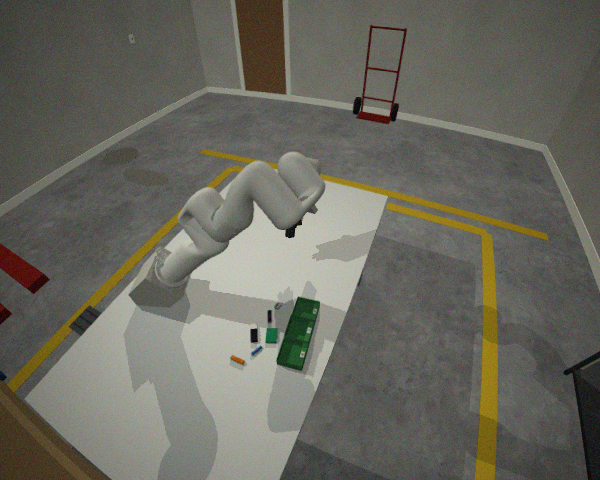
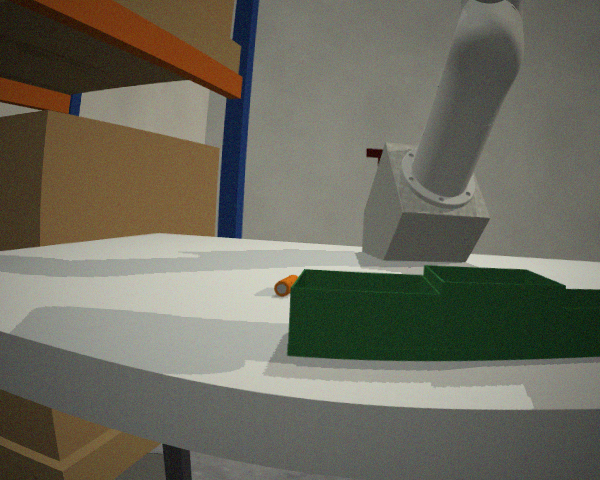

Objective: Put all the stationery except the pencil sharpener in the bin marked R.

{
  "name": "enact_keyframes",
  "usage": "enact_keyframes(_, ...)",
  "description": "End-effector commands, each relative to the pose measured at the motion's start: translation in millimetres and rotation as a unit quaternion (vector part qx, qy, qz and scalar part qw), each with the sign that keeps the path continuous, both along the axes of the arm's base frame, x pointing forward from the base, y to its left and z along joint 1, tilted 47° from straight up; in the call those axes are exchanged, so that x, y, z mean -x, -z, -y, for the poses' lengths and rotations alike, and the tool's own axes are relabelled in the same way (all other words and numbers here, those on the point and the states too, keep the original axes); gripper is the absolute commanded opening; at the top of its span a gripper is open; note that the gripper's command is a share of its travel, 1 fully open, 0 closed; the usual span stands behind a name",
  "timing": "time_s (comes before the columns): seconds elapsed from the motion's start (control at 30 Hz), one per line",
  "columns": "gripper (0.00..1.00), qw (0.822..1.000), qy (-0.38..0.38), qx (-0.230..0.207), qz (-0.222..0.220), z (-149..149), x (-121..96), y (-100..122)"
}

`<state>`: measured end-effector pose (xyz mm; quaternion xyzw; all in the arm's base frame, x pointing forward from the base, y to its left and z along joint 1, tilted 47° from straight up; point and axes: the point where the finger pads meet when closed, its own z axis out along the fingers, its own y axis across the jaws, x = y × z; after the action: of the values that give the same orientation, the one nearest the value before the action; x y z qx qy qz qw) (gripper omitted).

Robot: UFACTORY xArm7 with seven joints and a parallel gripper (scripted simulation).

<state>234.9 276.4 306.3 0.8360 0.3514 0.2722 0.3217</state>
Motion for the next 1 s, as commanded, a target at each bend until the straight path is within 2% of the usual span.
enact_keyframes(0.0,0.07,1.0,0.022,-0.006,-0.013,20.2,-12.4,-3.2)
enact_keyframes(0.1,0.07,1.0,0.023,-0.006,-0.013,30.2,-18.3,-4.0)
enact_keyframes(0.17,0.07,0.997,0.063,-0.021,-0.038,45.6,-25.0,-4.7)
enact_keyframes(0.27,0.07,0.997,0.066,-0.022,-0.04,68.5,-35.0,-5.8)
enact_keyframes(0.47,0.07,0.991,0.105,-0.042,-0.065,85.3,-40.0,-6.0)
enact_keyframes(0.6,0.07,0.991,0.107,-0.043,-0.066,107.5,-46.6,-6.3)
enact_keyframes(0.67,0.07,0.983,0.143,-0.067,-0.089,124.0,-49.4,-6.1)
enact_keyframes(0.73,0.07,0.983,0.144,-0.068,-0.09,140.5,-52.2,-5.8)
enact_keyframes(0.8,0.07,0.983,0.144,-0.068,-0.09,144.2,-52.8,-5.7)
enact_keyframes(0.87,0.07,0.973,0.177,-0.098,-0.111,160.9,-53.7,-5.0)
enact_keyframes(0.97,0.07,0.973,0.177,-0.098,-0.111,178.5,-54.6,-4.3)
